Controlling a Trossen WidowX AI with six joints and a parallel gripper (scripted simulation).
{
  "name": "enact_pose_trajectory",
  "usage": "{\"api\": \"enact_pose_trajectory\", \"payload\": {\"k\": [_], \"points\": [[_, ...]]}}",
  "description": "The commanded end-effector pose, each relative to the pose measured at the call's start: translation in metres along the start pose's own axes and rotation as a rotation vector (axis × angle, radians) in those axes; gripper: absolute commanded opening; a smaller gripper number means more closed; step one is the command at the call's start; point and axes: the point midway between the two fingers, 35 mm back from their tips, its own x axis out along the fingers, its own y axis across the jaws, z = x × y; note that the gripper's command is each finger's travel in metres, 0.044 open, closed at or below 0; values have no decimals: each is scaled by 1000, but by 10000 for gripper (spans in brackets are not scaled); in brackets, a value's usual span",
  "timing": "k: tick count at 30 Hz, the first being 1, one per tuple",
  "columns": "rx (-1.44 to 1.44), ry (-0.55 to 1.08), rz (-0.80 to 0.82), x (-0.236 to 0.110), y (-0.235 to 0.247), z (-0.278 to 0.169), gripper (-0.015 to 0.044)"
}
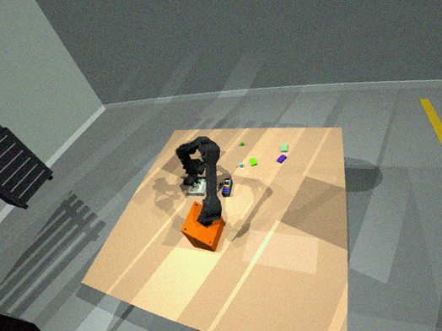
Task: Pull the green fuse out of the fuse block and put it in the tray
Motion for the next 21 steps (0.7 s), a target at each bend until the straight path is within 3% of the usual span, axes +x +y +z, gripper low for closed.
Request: {"api": "enact_pose_trajectory", "payload": {"k": [1, 13, 17, 21], "points": [[-5, -7, -4, 4, -1, 1, 0], [0, -1, -1, 1, 0, 0, 315], [-5, -5, -4, -33, -1, 1, 330], [-5, -5, -4, -36, -1, 1, 330]]}}
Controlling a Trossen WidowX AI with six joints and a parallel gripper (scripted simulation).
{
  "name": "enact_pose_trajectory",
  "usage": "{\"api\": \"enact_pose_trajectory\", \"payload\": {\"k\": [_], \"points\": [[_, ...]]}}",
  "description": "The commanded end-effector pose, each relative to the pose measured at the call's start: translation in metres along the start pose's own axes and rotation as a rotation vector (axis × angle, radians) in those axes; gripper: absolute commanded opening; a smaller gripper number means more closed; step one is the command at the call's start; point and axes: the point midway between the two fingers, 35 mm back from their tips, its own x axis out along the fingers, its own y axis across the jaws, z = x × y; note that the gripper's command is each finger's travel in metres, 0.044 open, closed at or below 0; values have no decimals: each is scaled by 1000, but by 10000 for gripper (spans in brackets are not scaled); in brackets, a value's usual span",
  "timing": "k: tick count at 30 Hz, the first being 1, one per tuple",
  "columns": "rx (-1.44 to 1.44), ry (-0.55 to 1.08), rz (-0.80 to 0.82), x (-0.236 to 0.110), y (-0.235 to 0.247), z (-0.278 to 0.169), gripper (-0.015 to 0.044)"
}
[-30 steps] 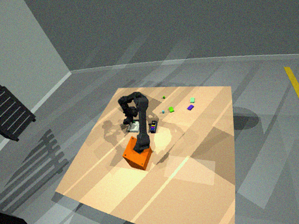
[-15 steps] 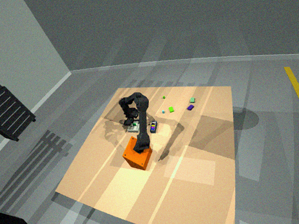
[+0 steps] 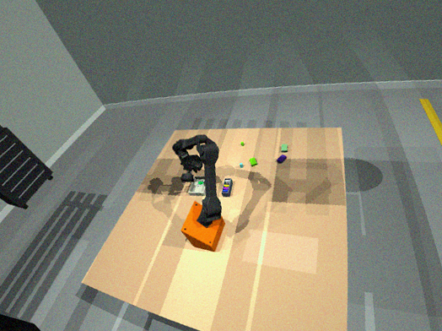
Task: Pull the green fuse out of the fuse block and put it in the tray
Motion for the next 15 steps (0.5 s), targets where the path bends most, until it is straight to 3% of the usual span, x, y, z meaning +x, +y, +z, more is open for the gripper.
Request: {"api": "enact_pose_trajectory", "payload": {"k": [1, 15], "points": [[3, -1, -11, -3, -1, 1, 330], [1, -1, -3, -4, 0, 1, 330]]}}
